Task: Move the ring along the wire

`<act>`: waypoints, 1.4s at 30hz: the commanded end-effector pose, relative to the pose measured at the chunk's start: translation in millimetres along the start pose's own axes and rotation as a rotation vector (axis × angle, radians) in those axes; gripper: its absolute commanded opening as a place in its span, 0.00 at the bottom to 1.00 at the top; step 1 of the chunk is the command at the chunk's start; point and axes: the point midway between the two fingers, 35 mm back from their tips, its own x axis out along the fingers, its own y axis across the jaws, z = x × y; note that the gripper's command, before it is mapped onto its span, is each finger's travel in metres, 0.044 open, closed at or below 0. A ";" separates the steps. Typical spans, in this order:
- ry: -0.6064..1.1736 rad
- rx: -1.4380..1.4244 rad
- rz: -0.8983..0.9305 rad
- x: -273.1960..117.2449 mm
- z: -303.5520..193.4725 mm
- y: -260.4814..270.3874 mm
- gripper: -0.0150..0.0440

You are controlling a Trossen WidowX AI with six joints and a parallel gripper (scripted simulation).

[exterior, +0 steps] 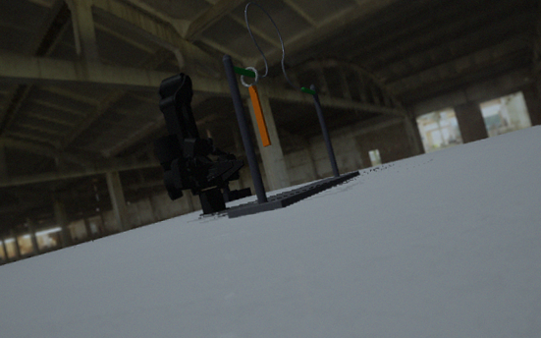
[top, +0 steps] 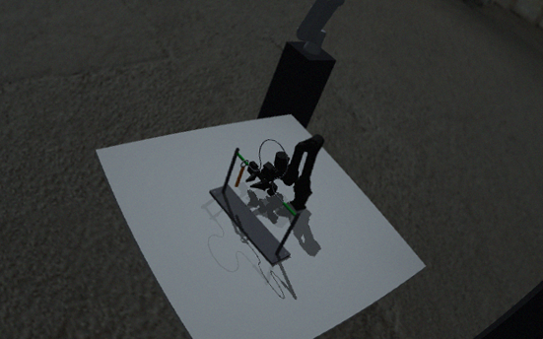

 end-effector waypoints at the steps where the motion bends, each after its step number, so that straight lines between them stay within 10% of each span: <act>1: -0.023 -0.004 0.001 15.5 18.5 -2.7 0.53; 42: -0.054 0.005 0.005 74.7 40.7 -3.5 0.53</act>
